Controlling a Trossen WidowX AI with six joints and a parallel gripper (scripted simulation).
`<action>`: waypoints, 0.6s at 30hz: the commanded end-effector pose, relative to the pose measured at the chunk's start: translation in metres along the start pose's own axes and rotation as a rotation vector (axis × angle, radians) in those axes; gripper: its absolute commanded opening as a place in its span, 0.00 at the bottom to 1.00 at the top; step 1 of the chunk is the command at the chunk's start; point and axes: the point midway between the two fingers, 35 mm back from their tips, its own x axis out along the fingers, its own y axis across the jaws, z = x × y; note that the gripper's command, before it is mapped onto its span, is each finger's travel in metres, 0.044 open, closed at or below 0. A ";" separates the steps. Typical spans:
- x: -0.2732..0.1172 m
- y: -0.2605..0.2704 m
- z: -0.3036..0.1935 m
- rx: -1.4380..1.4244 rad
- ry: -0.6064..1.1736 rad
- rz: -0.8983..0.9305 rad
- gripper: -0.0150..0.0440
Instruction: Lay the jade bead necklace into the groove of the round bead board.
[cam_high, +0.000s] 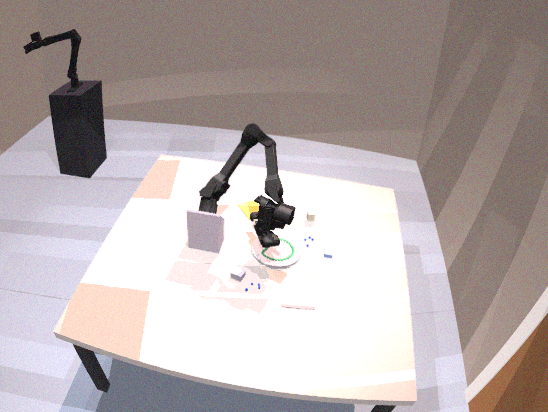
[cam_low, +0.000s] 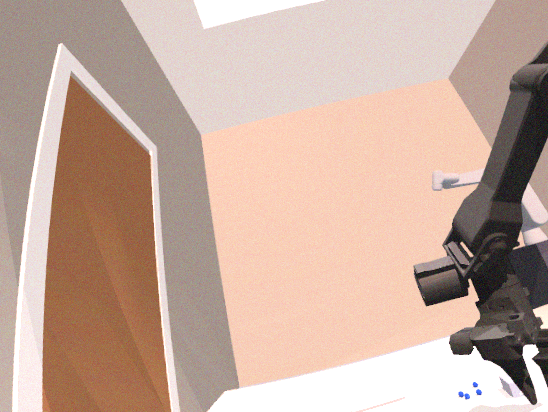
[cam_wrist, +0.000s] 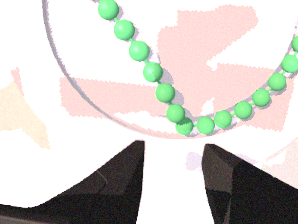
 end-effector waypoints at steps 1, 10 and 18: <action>-0.009 -0.002 0.007 -0.571 0.004 -0.016 0.46; -0.009 -0.002 0.007 -0.571 0.004 -0.016 0.46; 0.001 -0.002 0.007 -0.571 0.004 -0.016 0.46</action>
